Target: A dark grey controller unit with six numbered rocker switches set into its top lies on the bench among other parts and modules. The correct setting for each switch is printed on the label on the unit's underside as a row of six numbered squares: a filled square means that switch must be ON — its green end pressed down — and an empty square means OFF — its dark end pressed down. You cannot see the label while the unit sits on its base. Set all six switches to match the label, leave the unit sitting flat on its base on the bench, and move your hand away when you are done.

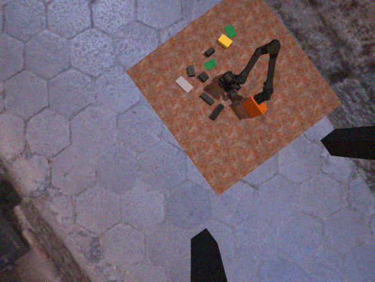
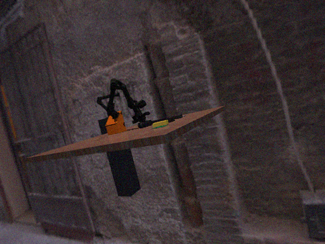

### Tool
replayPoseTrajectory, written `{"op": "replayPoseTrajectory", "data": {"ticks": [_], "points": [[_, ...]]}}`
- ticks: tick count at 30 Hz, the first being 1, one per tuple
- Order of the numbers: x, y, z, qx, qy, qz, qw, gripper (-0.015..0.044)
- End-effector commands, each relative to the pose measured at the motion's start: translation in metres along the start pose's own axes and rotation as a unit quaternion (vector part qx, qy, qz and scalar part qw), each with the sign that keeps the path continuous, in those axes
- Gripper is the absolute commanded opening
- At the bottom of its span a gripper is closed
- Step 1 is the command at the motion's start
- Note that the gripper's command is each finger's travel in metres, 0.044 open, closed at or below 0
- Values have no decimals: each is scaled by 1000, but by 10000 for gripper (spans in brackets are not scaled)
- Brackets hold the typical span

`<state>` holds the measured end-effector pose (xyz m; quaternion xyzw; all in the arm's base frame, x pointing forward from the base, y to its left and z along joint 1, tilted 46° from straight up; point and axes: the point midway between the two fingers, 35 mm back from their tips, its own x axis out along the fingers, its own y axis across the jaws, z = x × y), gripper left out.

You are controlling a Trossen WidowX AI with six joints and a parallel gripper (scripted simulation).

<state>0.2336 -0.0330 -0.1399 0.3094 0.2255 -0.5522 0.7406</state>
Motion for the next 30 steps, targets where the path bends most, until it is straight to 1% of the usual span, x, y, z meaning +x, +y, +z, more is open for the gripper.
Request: {"op": "replayPoseTrajectory", "data": {"ticks": [1,30], "points": [[1,6,0,0,-2,2,1000,0],[12,43,0,1,-2,3,1000,0]]}}
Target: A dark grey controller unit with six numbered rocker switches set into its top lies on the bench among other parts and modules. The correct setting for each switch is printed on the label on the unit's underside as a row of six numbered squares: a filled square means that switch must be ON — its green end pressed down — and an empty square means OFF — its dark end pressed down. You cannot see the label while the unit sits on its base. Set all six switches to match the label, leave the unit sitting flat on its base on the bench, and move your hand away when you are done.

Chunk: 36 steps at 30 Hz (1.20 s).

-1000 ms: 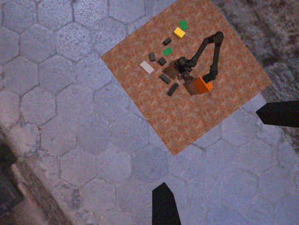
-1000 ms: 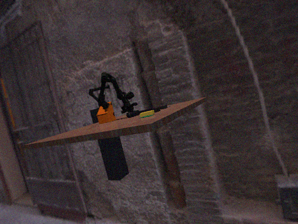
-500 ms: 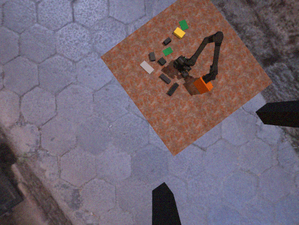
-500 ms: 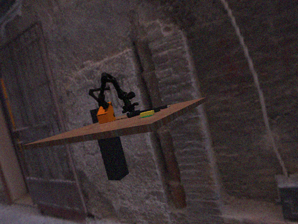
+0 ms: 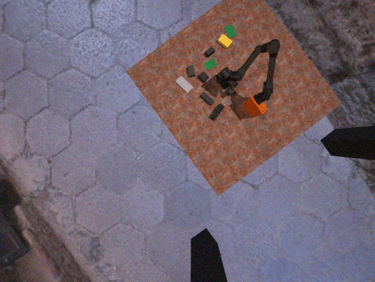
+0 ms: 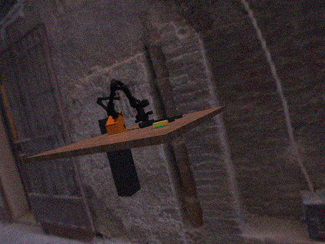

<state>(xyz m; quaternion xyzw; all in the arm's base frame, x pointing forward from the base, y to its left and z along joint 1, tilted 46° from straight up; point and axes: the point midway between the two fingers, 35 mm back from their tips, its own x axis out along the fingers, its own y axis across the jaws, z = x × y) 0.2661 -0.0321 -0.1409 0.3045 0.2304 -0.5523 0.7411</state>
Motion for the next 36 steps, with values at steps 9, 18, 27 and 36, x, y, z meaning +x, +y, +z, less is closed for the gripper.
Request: {"op": "replayPoseTrajectory", "data": {"ticks": [9,18,27,36], "points": [[6,23,3,7,-3,6,1000,0],[7,26,3,7,-3,6,1000,0],[7,26,3,7,-3,6,1000,0],[-49,-13,-2,6,2,3,1000,0]]}}
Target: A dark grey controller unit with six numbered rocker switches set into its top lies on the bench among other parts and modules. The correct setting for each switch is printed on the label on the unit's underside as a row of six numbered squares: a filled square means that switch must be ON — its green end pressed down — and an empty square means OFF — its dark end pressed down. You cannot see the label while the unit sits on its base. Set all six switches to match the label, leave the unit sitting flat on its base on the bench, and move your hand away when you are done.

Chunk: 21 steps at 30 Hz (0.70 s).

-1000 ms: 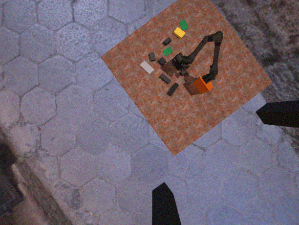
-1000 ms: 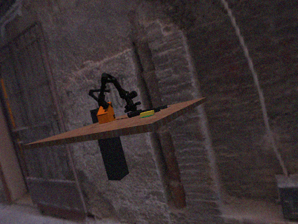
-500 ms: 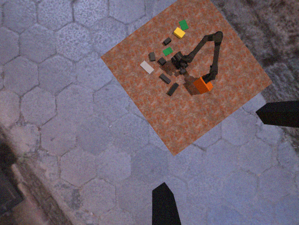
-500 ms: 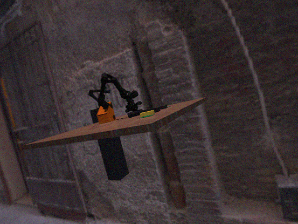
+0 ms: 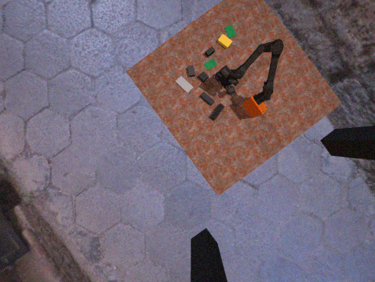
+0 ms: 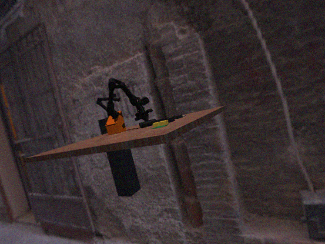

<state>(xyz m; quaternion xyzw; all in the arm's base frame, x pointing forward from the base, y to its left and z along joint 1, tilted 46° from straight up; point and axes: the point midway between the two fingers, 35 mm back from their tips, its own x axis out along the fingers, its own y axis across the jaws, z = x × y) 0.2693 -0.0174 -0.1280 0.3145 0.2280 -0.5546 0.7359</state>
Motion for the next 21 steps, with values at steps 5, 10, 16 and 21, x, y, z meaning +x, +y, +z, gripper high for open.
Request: {"op": "replayPoseTrajectory", "data": {"ticks": [5,10,16,21], "points": [[-46,-35,2,-4,-5,6,1000,0],[-46,-34,2,0,-7,6,1000,0],[-35,8,-8,139,-48,8,989,0],[-29,26,-11,201,-66,12,977,0]]}}
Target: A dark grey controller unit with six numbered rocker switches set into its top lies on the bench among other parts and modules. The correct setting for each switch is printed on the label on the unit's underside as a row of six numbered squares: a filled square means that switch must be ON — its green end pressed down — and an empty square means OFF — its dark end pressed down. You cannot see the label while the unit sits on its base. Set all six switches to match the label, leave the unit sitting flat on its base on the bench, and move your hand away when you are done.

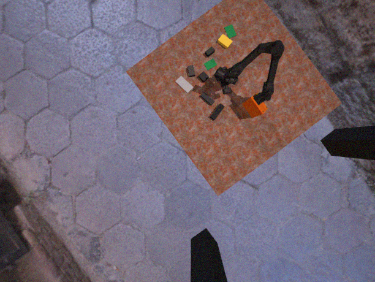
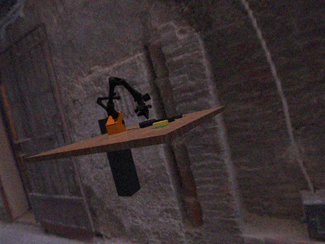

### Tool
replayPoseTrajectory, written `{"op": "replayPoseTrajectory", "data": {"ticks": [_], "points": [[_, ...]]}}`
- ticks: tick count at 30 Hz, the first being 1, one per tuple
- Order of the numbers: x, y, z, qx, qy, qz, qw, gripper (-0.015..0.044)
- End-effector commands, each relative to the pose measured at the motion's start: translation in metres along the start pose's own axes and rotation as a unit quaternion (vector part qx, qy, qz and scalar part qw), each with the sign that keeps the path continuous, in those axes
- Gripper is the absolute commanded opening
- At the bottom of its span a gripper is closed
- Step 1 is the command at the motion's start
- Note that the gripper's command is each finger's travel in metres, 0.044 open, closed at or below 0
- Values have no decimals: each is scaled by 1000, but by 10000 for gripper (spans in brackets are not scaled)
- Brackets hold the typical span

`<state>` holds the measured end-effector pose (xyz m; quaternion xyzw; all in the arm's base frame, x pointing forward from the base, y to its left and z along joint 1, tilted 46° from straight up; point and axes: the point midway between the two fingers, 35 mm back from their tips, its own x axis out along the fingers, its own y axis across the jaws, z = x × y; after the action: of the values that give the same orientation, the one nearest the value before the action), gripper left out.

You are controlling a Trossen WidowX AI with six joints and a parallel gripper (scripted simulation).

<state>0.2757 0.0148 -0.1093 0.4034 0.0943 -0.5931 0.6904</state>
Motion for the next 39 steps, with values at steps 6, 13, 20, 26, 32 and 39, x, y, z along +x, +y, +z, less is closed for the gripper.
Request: {"op": "replayPoseTrajectory", "data": {"ticks": [6,13,20,26,32,39], "points": [[3,9,-5,40,-16,4,999,0],[12,7,-5,41,-16,3,999,0],[23,4,-6,43,-16,2,999,0],[33,1,-6,45,-17,2,999,0],[42,-2,-5,47,-18,2,999,0],[52,-6,-4,50,-20,1,999,0]]}}
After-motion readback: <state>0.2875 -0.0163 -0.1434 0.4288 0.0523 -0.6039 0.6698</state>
